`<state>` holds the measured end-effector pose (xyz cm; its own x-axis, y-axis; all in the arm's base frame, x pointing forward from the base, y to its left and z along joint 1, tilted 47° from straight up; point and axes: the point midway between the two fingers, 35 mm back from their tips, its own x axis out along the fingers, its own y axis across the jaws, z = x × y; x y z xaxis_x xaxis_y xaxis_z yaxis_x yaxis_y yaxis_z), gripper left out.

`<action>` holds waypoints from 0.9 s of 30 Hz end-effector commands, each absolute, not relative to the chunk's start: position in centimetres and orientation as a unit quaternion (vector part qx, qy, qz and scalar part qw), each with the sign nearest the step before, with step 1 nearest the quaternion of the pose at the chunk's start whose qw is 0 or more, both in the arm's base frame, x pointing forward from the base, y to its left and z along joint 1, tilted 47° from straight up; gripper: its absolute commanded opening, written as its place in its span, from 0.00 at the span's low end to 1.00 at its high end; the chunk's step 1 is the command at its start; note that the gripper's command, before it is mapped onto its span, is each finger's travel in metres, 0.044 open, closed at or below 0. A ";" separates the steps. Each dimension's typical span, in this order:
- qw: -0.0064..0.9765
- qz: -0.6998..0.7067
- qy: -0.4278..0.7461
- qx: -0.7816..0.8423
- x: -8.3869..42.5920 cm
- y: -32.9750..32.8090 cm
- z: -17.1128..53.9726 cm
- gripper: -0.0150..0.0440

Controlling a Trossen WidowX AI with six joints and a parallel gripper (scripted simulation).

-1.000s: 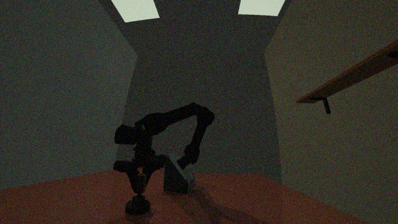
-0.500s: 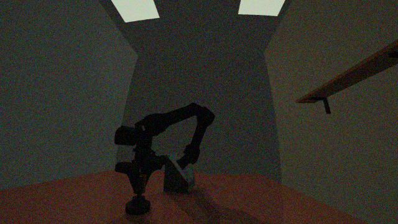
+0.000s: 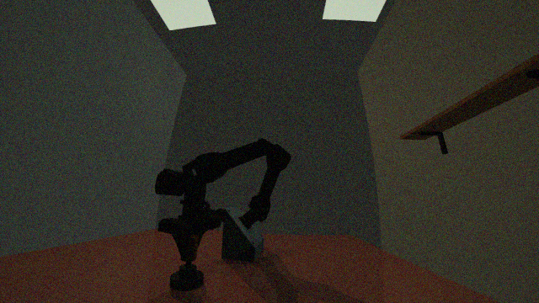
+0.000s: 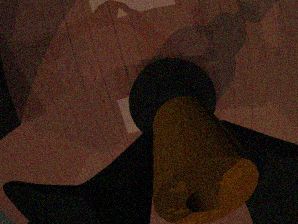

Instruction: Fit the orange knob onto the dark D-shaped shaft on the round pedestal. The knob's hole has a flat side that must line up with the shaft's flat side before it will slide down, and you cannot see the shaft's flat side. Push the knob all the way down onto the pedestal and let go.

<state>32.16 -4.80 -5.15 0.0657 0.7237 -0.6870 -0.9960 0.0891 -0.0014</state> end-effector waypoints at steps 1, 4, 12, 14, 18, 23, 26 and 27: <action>0.674 0.639 0.242 -0.281 32.1 -4.6 -5.2 0.25; 0.674 0.639 0.242 -0.281 32.1 -4.6 -5.3 0.25; 0.674 0.639 0.242 -0.281 32.2 -4.6 -5.4 0.25; 0.674 0.639 0.242 -0.281 32.2 -4.6 -5.4 0.25; 0.674 0.639 0.242 -0.281 32.2 -4.8 -5.1 0.25; 0.655 0.653 0.203 -0.322 32.2 -4.8 -5.1 0.25; 0.641 0.661 0.174 -0.350 32.1 -4.7 -5.2 0.25; 0.641 0.661 0.174 -0.350 32.1 -4.7 -5.2 0.25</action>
<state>32.11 -4.75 -5.15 0.0645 0.7242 -0.6866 -0.9796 -0.0851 -0.1818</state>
